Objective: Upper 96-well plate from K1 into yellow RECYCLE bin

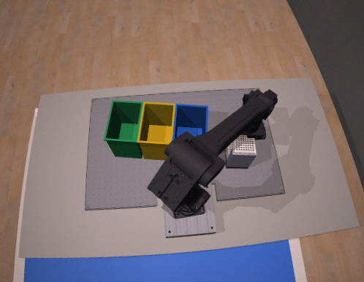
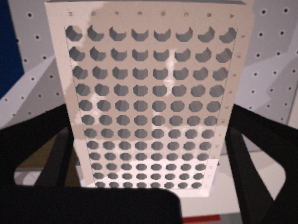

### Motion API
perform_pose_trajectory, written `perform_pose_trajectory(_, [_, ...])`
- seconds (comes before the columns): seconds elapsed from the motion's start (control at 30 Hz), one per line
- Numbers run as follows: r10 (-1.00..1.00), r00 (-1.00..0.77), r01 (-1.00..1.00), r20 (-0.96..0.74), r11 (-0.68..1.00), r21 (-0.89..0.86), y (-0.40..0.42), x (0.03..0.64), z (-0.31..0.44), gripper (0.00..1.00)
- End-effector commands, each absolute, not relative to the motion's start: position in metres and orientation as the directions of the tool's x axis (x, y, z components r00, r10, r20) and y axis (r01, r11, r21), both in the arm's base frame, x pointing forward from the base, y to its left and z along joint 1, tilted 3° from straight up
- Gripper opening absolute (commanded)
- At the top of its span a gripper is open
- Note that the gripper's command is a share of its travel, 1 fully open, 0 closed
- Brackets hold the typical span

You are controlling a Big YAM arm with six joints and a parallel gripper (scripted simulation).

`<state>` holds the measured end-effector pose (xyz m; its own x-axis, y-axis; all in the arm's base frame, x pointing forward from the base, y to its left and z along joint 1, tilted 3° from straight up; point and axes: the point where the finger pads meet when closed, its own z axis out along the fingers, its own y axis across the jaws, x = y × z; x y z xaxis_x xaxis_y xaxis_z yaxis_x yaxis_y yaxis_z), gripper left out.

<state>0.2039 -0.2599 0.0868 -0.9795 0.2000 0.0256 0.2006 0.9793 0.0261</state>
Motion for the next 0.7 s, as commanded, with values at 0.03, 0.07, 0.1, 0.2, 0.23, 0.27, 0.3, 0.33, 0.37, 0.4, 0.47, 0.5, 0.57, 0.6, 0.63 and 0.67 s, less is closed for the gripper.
perform_pose_trajectory(0.03, [0.197,-0.98,0.198,-0.008,0.98,-0.014,-0.275,0.216,0.117,0.0])
perform_pose_trajectory(0.07, [0.198,-0.98,0.198,-0.008,0.98,-0.014,-0.275,0.216,0.119,0.0])
perform_pose_trajectory(0.1, [0.198,-0.98,0.198,-0.008,0.98,-0.015,-0.275,0.216,0.121,0.0])
perform_pose_trajectory(0.2, [0.198,-0.98,0.198,-0.008,0.98,-0.014,-0.275,0.216,0.126,0.0])
perform_pose_trajectory(0.23, [0.198,-0.98,0.198,0.0,0.98,-0.007,-0.274,0.216,0.124,0.0])
perform_pose_trajectory(0.27, [0.198,-0.98,0.198,0.005,0.98,-0.002,-0.274,0.216,0.123,0.0])
perform_pose_trajectory(0.3, [0.198,-0.98,0.198,0.005,0.98,-0.002,-0.274,0.216,0.125,0.0])
perform_pose_trajectory(0.33, [0.198,-0.98,0.198,-0.001,0.98,-0.008,-0.274,0.216,0.13,0.0])
perform_pose_trajectory(0.37, [0.197,-0.98,0.198,-0.009,0.98,-0.014,-0.274,0.216,0.135,0.0])
perform_pose_trajectory(0.4, [0.197,-0.98,0.198,-0.009,0.98,-0.014,-0.274,0.216,0.136,0.0])
perform_pose_trajectory(0.47, [0.197,-0.98,0.198,-0.009,0.98,-0.014,-0.274,0.216,0.136,0.0])
perform_pose_trajectory(0.5, [0.197,-0.98,0.197,0.01,0.98,0.002,-0.274,0.216,0.13,0.0])
perform_pose_trajectory(0.57, [0.198,-0.98,0.197,0.004,0.98,-0.003,-0.274,0.216,0.136,0.0])
perform_pose_trajectory(0.6, [0.198,-0.98,0.198,-0.003,0.98,-0.009,-0.274,0.216,0.141,0.0])
perform_pose_trajectory(0.63, [0.197,-0.98,0.198,-0.008,0.98,-0.013,-0.274,0.216,0.144,0.0])
perform_pose_trajectory(0.67, [0.197,-0.98,0.198,-0.01,0.98,-0.015,-0.274,0.216,0.147,0.0])
